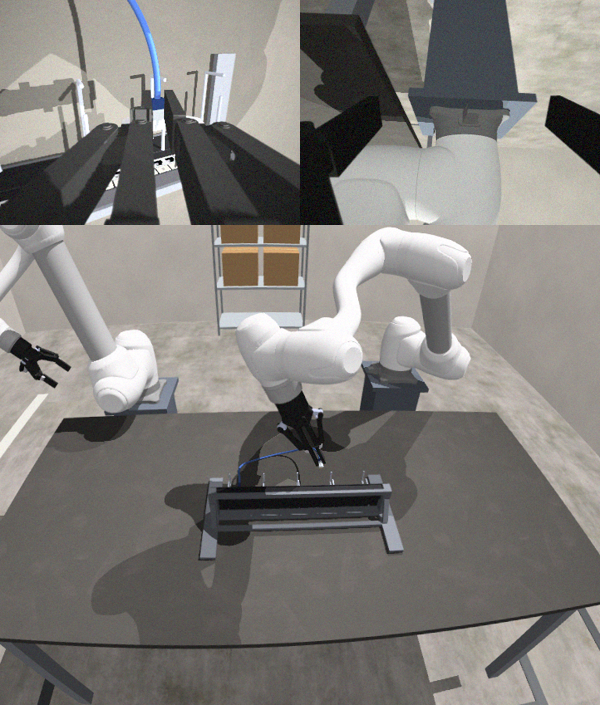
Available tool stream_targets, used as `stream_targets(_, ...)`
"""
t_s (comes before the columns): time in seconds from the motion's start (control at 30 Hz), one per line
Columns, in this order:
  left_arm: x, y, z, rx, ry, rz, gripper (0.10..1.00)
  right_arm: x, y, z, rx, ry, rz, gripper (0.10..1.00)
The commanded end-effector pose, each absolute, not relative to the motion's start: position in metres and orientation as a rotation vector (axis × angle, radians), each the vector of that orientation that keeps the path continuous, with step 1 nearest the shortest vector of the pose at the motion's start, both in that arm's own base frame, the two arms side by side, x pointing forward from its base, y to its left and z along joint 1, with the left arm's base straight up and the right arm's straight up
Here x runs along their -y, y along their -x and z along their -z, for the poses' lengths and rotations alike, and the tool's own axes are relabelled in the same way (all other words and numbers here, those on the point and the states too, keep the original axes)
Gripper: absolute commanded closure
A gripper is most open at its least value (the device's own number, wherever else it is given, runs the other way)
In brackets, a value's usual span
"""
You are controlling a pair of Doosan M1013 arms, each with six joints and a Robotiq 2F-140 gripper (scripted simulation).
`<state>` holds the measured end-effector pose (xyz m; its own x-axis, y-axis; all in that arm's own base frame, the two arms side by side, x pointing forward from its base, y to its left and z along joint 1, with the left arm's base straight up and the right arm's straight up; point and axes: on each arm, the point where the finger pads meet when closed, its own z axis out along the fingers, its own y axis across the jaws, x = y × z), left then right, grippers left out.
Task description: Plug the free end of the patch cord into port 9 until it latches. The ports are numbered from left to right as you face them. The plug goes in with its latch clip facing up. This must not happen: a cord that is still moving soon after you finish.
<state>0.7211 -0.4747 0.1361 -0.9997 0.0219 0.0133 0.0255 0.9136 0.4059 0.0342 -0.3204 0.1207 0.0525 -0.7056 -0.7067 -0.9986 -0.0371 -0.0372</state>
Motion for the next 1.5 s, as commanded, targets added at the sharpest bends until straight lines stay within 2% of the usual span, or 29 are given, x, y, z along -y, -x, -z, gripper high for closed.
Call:
stream_targets(0.0,0.475,-0.722,-0.138,3.067,0.038,0.649,0.999,0.321,-0.034,-0.121,-1.707,1.799,-0.707,0.098)
stream_targets(1.47,0.476,-0.75,-0.111,3.069,0.04,0.647,0.999,0.321,-0.034,-0.121,-1.707,1.799,-0.707,0.098)
